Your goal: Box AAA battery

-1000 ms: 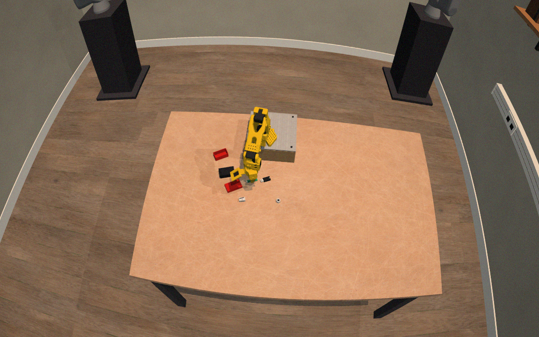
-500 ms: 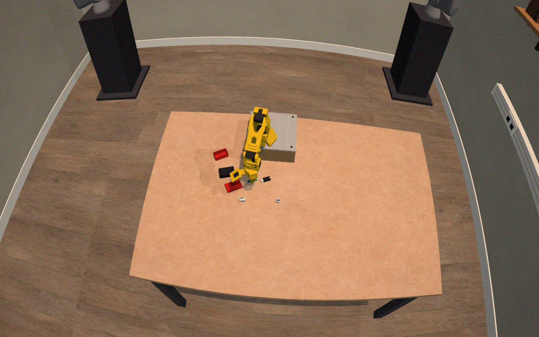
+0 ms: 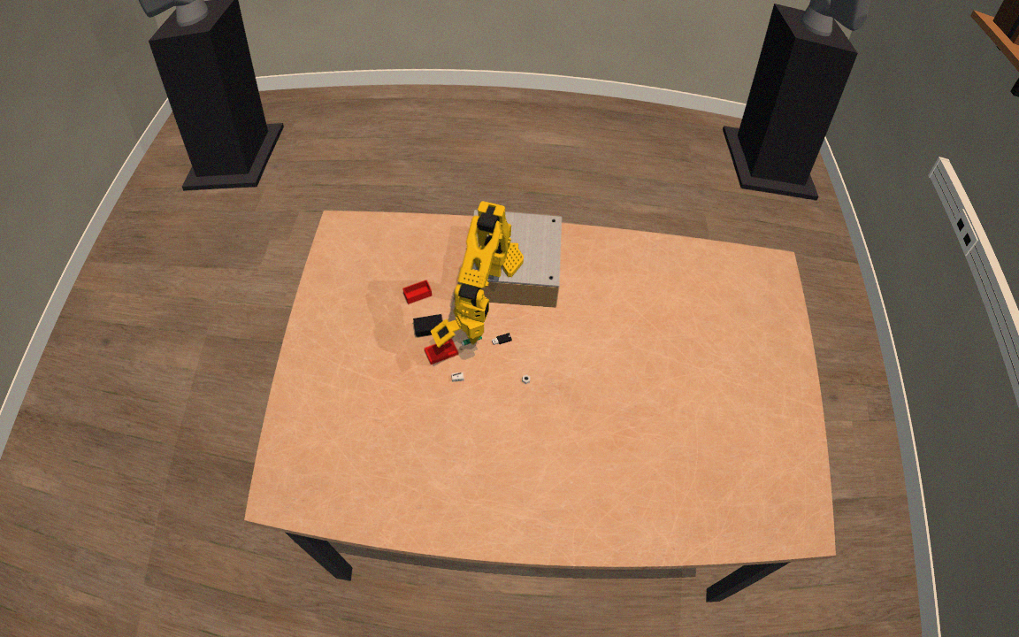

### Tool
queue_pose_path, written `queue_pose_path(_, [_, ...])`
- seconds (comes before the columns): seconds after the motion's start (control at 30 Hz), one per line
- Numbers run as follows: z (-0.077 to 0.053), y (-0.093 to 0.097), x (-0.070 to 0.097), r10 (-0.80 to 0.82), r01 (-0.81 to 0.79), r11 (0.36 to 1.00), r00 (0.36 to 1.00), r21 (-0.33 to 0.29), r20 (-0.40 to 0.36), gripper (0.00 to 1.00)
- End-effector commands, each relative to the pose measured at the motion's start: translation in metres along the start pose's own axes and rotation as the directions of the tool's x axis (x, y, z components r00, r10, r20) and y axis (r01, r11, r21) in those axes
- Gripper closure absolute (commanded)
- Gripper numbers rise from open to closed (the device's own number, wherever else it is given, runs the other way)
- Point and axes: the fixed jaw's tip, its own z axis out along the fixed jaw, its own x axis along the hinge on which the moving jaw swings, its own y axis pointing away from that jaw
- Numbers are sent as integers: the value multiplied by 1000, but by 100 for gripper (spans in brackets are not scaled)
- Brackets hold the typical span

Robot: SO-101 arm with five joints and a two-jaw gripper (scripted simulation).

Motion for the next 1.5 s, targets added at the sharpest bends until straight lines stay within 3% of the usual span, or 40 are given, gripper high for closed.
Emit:
queue_pose_path(0.0, [-2, -5, -2, -51, 51, 999, 999, -1, 0, 97])
queue_pose_path(0.33, [-2, -11, -8, -188, 188, 982, 982, -2, 0, 97])
queue_pose_path(0.73, [-2, -23, -16, -393, 393, 920, 920, -2, 0, 97])
queue_pose_path(1.2, [-2, -45, -28, -699, 699, 715, 715, -1, 1, 97])
queue_pose_path(1.27, [-2, -45, -28, -699, 699, 715, 715, -1, 1, 97])
queue_pose_path(1.47, [-2, -57, -33, -814, 814, 581, 581, -1, 1, 97])
